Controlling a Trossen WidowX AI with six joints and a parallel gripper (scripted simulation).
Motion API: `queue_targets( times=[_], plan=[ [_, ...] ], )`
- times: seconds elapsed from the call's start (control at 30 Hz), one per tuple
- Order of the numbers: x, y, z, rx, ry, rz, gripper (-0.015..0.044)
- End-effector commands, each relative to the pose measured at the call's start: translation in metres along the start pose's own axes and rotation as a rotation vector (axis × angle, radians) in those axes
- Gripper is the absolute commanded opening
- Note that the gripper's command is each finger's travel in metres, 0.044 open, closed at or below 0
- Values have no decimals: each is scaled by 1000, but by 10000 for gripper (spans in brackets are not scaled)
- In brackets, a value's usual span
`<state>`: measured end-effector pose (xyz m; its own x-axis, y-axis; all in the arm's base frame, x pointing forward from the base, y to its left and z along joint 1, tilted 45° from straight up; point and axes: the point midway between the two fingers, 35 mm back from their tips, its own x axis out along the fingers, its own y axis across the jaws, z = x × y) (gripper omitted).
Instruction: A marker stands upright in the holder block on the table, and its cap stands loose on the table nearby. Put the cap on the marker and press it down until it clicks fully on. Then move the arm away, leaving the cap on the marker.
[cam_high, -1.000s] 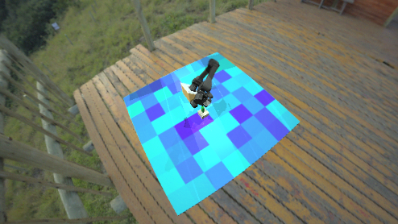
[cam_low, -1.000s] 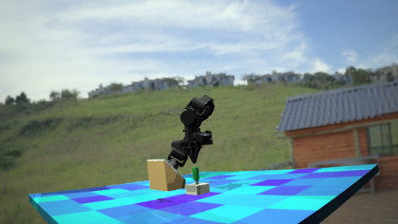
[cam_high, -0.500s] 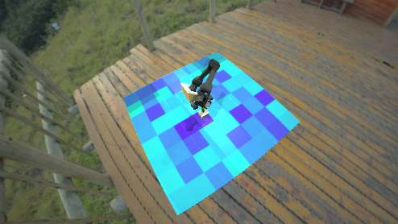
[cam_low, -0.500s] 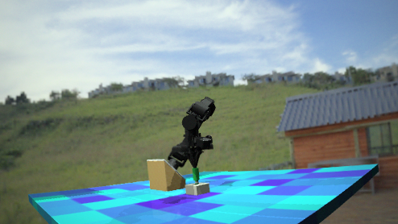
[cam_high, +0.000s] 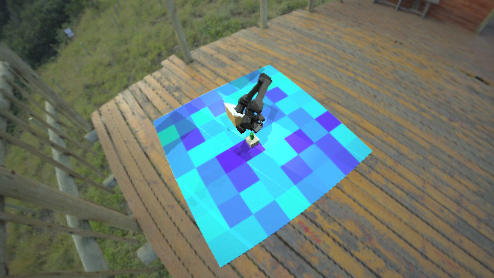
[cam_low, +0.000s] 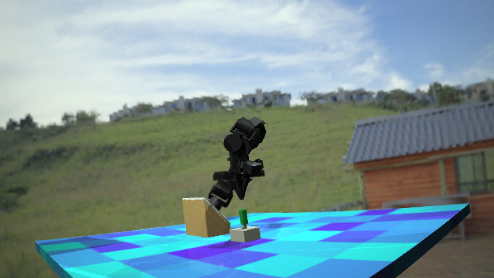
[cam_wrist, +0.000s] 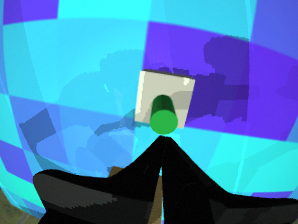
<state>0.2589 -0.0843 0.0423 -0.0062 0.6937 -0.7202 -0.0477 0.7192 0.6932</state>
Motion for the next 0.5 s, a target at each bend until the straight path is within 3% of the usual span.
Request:
queue_targets(
  times=[0.0, 0.17, 0.47],
  plan=[
    [-47, -2, -2, -3, -9, -10, 0],
    [-55, -1, -3, -2, -9, -9, 0],
    [-55, -1, -3, -2, -9, -9, 236]
  ],
)
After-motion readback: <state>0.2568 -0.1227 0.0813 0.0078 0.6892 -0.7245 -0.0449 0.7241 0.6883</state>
